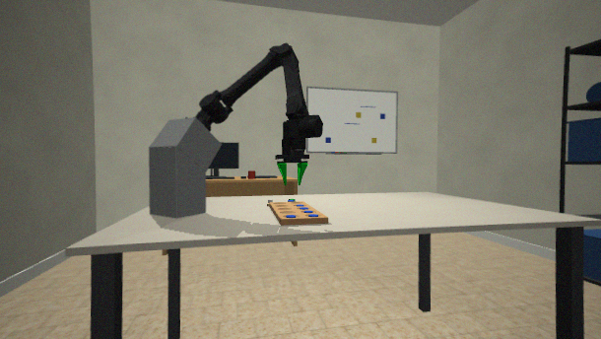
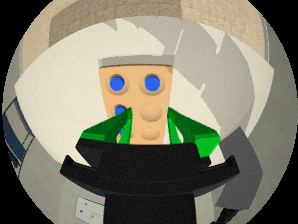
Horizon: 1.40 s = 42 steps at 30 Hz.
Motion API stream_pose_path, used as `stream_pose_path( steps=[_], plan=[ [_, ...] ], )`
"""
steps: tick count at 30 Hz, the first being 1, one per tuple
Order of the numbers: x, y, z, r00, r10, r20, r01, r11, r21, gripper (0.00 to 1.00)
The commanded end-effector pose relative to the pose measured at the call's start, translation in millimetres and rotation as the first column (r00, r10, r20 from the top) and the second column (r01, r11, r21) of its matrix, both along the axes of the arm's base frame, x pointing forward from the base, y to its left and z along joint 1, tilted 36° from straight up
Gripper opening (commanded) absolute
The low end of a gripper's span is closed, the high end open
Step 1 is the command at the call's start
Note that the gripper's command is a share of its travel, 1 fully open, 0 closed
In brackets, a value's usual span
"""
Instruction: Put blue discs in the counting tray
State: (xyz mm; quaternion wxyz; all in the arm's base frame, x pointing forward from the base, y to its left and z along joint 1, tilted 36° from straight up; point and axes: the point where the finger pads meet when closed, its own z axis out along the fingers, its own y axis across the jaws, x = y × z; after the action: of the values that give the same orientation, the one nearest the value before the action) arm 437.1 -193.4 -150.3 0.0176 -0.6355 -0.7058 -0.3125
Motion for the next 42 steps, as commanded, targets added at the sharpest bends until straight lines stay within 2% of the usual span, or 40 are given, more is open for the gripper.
stream_pose_path(
  steps=[1, 30, 31, 42],
  plan=[
    [1.8, 8, -7, 1.0, 0.02, -0.008, -0.02, 1.0, 0.003, 0.46],
    [-3.6, 17, -14, 0.999, 0.032, -0.023, -0.031, 0.999, 0.014, 0.46],
    [6.8, -8, 5, 1.0, -0.003, 0.017, 0.004, 1.0, -0.015, 0.46],
    [42.2, -4, 46, 0.986, 0.116, 0.121, -0.095, 0.982, -0.161, 0.46]
  ],
)
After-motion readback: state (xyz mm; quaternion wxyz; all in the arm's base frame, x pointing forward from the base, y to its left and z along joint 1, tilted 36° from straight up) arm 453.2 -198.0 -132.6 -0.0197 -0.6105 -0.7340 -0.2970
